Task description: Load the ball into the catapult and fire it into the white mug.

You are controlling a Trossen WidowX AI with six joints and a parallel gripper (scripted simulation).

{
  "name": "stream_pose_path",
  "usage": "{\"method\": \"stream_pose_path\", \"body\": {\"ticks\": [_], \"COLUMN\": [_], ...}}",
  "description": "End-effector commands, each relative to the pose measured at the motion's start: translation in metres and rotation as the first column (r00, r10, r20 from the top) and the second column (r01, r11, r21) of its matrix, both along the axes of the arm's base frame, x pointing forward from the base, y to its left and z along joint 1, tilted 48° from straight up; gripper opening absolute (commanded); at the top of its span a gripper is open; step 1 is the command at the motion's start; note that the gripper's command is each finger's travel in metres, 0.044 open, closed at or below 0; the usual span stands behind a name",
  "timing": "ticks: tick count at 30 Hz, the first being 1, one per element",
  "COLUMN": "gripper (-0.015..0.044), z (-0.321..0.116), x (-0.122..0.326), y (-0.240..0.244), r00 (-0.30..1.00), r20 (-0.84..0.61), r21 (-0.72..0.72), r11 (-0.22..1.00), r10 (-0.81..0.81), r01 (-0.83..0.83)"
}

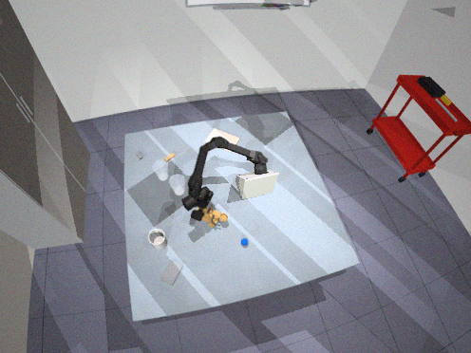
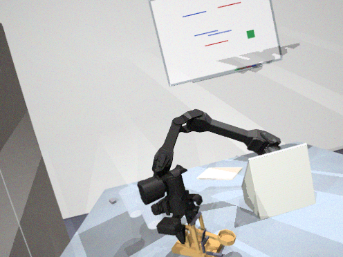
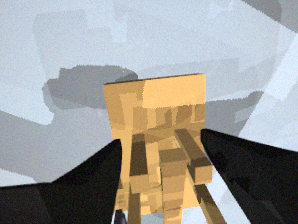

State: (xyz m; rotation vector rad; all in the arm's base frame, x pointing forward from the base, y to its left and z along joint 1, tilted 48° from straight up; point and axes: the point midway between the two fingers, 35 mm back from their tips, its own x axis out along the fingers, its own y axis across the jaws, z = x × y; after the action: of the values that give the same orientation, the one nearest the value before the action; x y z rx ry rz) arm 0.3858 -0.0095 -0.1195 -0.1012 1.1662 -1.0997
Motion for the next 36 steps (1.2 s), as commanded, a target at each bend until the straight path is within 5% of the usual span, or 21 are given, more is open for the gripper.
{"method": "stream_pose_path", "body": {"ticks": [1, 3, 9, 36], "gripper": [0.0394, 0.044, 0.044, 0.044], "z": [0.002, 0.015, 0.068, 0.027], "x": [0.001, 0.003, 0.003, 0.001], "y": [0.002, 0.018, 0.074, 0.029], "r00": [1.0, 1.0, 1.0, 1.0], "r20": [0.001, 0.001, 0.0, -0.001], "r21": [0.0, 0.004, 0.005, -0.001], "r11": [1.0, 1.0, 1.0, 1.0], "r10": [-0.002, -0.001, 0.0, 0.006], "r01": [0.002, 0.001, 0.0, -0.006]}}
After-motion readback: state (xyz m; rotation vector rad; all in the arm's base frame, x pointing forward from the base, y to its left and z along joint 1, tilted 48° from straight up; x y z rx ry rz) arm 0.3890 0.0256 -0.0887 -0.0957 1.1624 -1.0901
